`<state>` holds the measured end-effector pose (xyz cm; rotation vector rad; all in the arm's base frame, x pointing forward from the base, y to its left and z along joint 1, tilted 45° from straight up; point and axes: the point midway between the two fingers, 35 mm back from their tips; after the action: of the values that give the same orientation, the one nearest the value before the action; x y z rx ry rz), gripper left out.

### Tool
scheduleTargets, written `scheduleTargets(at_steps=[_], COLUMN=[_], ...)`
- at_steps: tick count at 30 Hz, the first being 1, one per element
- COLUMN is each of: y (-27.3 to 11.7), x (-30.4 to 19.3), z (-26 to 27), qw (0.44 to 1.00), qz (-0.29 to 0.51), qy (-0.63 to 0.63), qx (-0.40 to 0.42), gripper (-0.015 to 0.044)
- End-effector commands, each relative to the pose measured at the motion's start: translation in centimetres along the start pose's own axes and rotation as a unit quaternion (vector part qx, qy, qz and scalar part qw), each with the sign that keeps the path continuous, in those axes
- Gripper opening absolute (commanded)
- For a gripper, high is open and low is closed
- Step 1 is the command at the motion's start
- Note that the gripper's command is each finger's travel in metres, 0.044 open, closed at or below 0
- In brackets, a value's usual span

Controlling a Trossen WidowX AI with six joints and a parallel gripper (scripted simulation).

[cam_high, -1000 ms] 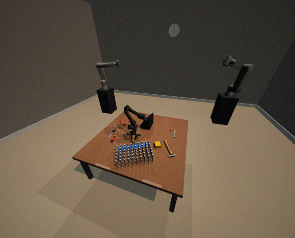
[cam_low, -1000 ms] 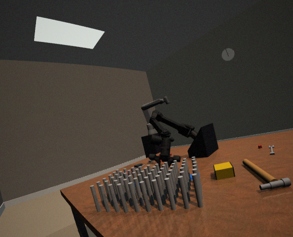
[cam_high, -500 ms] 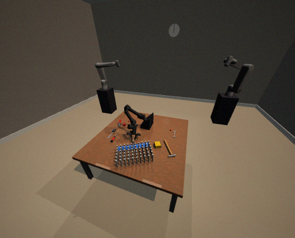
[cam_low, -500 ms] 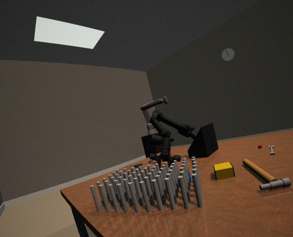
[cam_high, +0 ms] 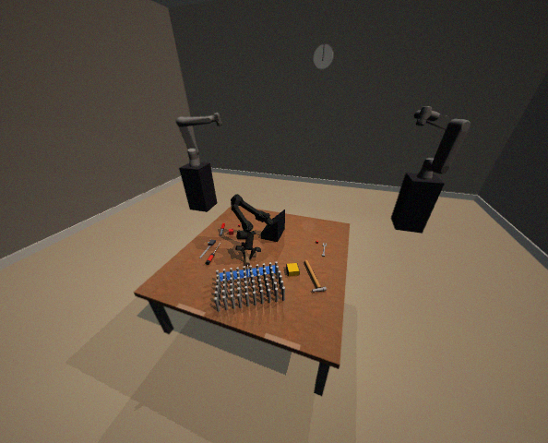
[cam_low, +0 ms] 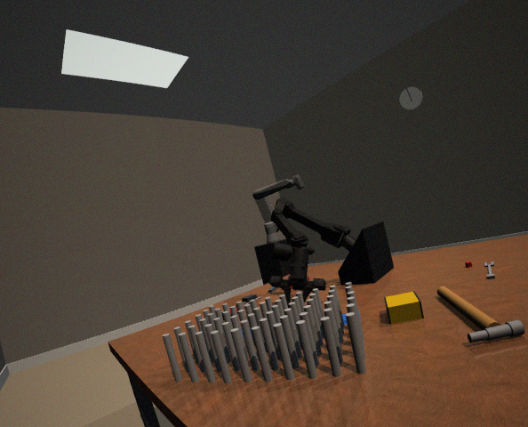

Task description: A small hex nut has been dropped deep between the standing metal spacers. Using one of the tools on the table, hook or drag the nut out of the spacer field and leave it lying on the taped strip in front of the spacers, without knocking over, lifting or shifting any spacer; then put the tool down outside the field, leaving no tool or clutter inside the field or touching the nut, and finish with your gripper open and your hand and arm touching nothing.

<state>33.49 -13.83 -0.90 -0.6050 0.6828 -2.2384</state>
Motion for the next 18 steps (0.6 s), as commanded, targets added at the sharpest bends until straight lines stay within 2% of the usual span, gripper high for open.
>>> scheduleTargets(at_steps=[1,18], y=[-0.26,-0.77], x=[0.41,1.35], z=[-0.03,-0.24], qw=[1.0,1.0], qz=[0.0,0.0], qy=[-0.002,-0.002], qx=[0.001,0.0], gripper=[0.0,0.0])
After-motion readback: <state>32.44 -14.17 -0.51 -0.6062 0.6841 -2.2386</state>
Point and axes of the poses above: the point midway between the two fingers, 35 mm back from their tips, its own y axis out along the fingers, its own z axis across the jaws, x = y × z, and after that the axes turned 13 degrees about -y, right-handed
